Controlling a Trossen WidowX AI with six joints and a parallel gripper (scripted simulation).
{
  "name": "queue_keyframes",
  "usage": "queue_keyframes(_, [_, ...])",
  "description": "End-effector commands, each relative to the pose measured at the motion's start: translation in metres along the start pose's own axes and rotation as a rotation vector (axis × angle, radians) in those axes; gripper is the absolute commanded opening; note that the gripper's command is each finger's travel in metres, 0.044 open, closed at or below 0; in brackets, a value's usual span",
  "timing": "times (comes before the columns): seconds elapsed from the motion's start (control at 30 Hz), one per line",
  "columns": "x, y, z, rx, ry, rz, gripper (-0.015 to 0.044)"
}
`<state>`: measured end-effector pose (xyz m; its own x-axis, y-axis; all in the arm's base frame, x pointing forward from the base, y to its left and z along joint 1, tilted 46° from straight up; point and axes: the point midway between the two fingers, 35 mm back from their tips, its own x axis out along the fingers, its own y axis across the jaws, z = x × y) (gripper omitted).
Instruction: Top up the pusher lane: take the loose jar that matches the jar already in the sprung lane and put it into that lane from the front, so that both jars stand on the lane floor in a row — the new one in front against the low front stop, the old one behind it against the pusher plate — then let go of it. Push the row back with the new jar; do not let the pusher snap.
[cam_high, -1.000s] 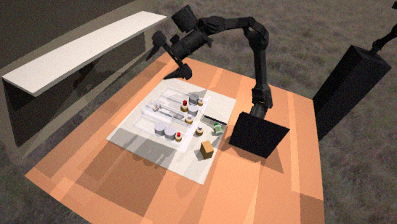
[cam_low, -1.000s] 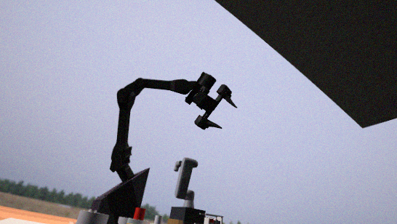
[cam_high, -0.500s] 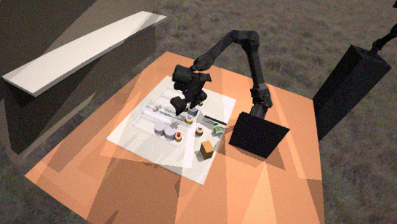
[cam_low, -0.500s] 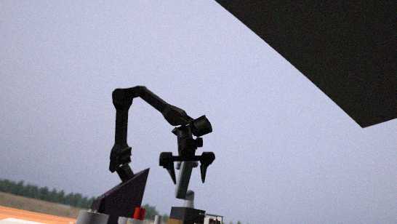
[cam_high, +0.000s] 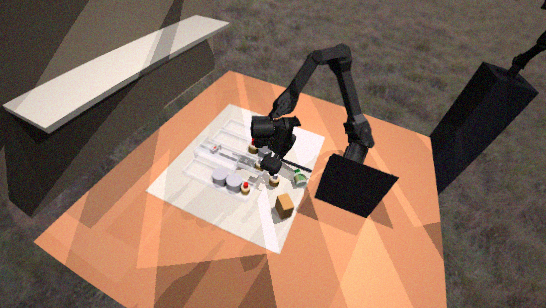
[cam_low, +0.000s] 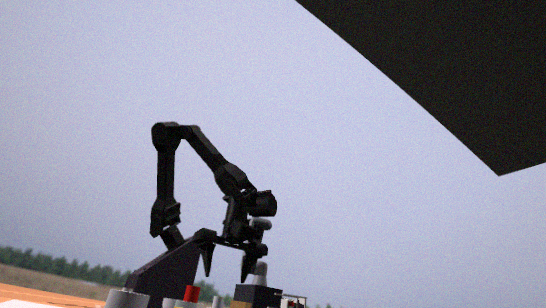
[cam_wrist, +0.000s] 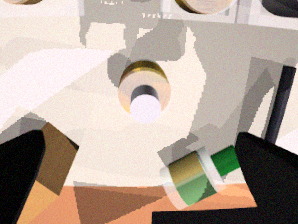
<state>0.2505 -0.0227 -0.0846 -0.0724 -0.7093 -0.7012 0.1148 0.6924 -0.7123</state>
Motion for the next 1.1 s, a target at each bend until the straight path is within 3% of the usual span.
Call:
queue_keyframes(0.0, [0.020,-0.002,-0.003,-0.014,0.008,-0.009,0.0440])
queue_keyframes(1.07, [0.076,-0.004,-0.004,-0.015,0.009,-0.012,0.0440])
